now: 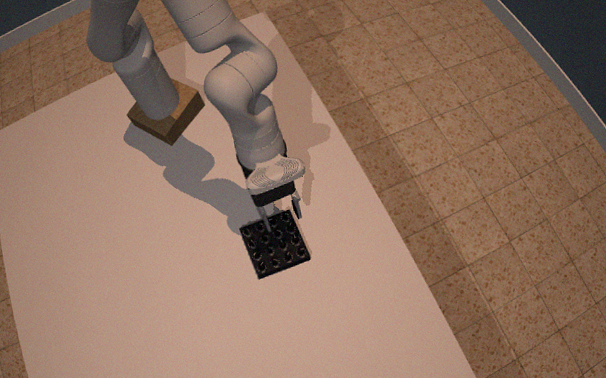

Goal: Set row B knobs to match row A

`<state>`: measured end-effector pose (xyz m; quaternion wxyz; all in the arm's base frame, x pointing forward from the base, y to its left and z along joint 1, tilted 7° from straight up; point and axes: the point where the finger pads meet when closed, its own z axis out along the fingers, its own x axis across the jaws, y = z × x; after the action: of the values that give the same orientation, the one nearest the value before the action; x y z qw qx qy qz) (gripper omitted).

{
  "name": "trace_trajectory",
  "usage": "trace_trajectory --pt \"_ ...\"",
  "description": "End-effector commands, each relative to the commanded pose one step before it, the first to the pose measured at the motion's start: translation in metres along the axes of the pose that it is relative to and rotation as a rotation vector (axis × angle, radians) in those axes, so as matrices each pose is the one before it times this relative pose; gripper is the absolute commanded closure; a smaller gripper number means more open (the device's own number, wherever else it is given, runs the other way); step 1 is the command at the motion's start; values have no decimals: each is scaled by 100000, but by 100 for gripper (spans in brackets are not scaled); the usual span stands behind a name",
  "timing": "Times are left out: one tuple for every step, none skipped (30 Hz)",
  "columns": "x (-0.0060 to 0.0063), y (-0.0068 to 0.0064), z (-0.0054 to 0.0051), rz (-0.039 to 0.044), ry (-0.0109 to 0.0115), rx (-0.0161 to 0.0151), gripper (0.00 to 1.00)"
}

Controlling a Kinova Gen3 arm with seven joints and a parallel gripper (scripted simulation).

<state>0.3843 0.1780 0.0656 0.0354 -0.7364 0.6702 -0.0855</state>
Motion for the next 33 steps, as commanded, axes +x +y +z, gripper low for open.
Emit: trace_trajectory --pt "1072 1086 1105 1607 1167 -3832 0" --pt "173 454 246 329 214 -1150 0" --pt "151 395 213 286 184 -1003 0" --pt "130 339 183 245 156 -863 0" --pt "110 287 155 207 131 -732 0" --pt "91 238 128 172 108 -609 0" --pt "74 194 104 139 87 -496 0" --pt "59 153 83 110 68 -392 0" --pt "45 117 63 84 52 -299 0" --pt "33 85 46 61 38 -218 0" --pt "22 58 31 41 26 -148 0" --pt "14 35 19 25 16 -91 0" --pt "7 18 10 13 8 -47 0" --pt "3 7 4 5 3 -17 0" --pt "0 1 1 1 0 -3 0" --pt "0 0 0 0 0 0 0" --pt "0 0 0 0 0 0 0" --pt "0 0 0 0 0 0 0" --pt "0 0 0 0 0 0 0" --pt "0 0 0 0 0 0 0" --pt "0 0 0 0 0 0 0" --pt "0 0 0 0 0 0 0" --pt "0 0 0 0 0 0 0" --pt "0 0 0 0 0 0 0" --pt "0 0 0 0 0 0 0" --pt "0 0 0 0 0 0 0" --pt "0 0 0 0 0 0 0" --pt "0 0 0 0 0 0 0" --pt "0 0 0 0 0 0 0" --pt "0 0 0 0 0 0 0" --pt "0 0 0 0 0 0 0" --pt "0 0 0 0 0 0 0" --pt "0 0 0 0 0 0 0"
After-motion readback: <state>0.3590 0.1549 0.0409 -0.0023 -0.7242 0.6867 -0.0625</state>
